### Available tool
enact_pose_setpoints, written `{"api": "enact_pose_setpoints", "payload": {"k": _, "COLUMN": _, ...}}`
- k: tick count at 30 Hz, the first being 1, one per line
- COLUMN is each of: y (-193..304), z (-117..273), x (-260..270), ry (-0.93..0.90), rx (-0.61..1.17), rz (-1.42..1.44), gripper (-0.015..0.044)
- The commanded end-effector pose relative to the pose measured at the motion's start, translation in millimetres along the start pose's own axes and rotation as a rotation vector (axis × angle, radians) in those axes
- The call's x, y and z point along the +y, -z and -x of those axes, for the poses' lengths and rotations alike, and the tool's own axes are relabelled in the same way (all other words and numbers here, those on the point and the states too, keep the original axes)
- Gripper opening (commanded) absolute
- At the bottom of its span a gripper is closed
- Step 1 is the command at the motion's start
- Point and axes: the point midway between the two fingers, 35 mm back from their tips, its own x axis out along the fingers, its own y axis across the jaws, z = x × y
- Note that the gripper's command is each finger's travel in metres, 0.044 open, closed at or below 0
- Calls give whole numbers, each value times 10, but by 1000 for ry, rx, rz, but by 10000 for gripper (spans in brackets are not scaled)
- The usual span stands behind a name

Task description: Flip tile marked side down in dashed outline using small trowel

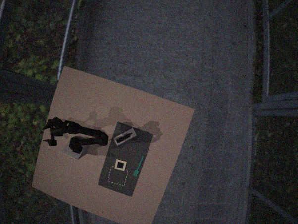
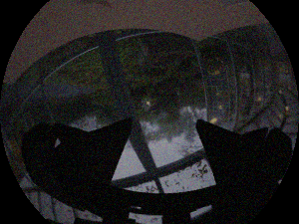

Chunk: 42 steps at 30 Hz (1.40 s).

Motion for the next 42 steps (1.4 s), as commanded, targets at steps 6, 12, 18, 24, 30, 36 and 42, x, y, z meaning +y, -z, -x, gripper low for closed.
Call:
{"api": "enact_pose_setpoints", "payload": {"k": 6, "y": 0, "z": 0, "x": 0, "ry": 0, "rx": 0, "rz": 0, "gripper": 242}}
{"api": "enact_pose_setpoints", "payload": {"k": 12, "y": 0, "z": 0, "x": -1, "ry": 0, "rx": 0, "rz": 0, "gripper": 100}}
{"api": "enact_pose_setpoints", "payload": {"k": 18, "y": 0, "z": 0, "x": -1, "ry": 0, "rx": 0, "rz": 0, "gripper": 100}}
{"api": "enact_pose_setpoints", "payload": {"k": 24, "y": 0, "z": 0, "x": 0, "ry": 0, "rx": 0, "rz": 0, "gripper": 21}}
{"api": "enact_pose_setpoints", "payload": {"k": 30, "y": 0, "z": 0, "x": 0, "ry": 0, "rx": 0, "rz": 0, "gripper": 0}}
{"api": "enact_pose_setpoints", "payload": {"k": 36, "y": 0, "z": 0, "x": 0, "ry": 0, "rx": 0, "rz": 0, "gripper": 0}}
{"api": "enact_pose_setpoints", "payload": {"k": 42, "y": 0, "z": 0, "x": 0, "ry": 0, "rx": 0, "rz": 0, "gripper": 53}}
